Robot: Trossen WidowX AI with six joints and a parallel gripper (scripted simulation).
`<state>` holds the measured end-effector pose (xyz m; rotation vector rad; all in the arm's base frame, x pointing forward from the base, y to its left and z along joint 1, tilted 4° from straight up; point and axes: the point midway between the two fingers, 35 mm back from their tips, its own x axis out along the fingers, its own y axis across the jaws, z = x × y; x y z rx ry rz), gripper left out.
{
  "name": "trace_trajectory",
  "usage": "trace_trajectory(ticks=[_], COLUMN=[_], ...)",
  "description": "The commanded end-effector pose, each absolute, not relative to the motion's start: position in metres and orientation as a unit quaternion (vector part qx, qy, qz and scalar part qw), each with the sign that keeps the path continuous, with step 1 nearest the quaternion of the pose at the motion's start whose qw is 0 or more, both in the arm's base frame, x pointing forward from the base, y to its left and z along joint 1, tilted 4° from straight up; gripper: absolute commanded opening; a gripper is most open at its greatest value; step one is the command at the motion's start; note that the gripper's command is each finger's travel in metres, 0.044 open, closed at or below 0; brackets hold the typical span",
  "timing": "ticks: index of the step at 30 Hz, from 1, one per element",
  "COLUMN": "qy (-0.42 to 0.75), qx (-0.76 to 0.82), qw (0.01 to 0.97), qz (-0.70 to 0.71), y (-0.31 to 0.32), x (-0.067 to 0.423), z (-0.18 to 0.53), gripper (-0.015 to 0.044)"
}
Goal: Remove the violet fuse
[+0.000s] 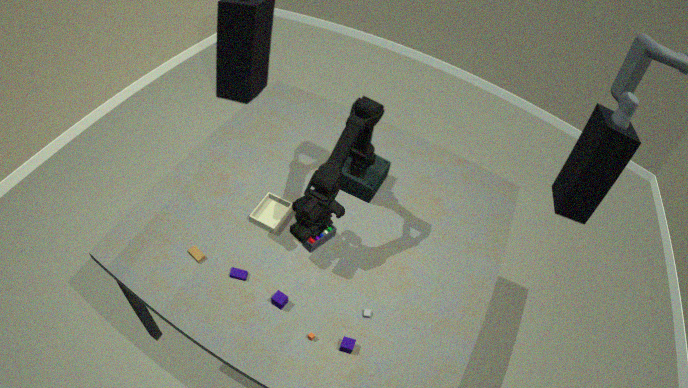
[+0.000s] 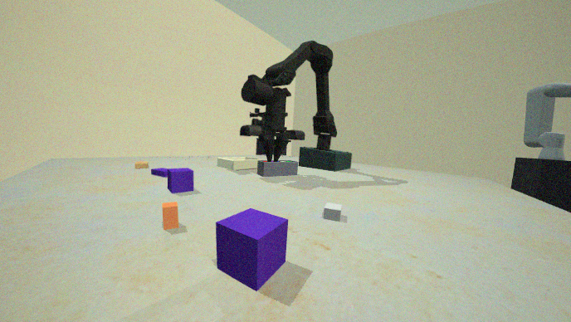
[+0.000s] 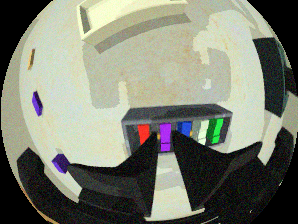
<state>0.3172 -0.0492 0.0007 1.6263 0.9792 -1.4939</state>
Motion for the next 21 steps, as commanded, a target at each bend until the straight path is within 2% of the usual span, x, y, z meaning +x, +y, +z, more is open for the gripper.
trace_trajectory(ticks=[1, 11, 21], qy=[0.379, 0.379, 0.379], qx=[0.629, 0.629, 0.629], qw=[0.355, 0.355, 0.355], qz=[-0.578, -0.578, -0.578], y=[-0.0492, -0.0492, -0.0495], x=[0.3172, 0.3172, 0.3172], z=[0.0007, 0.0007, 0.0039], gripper=[0.0066, 0.0000, 0.0000])
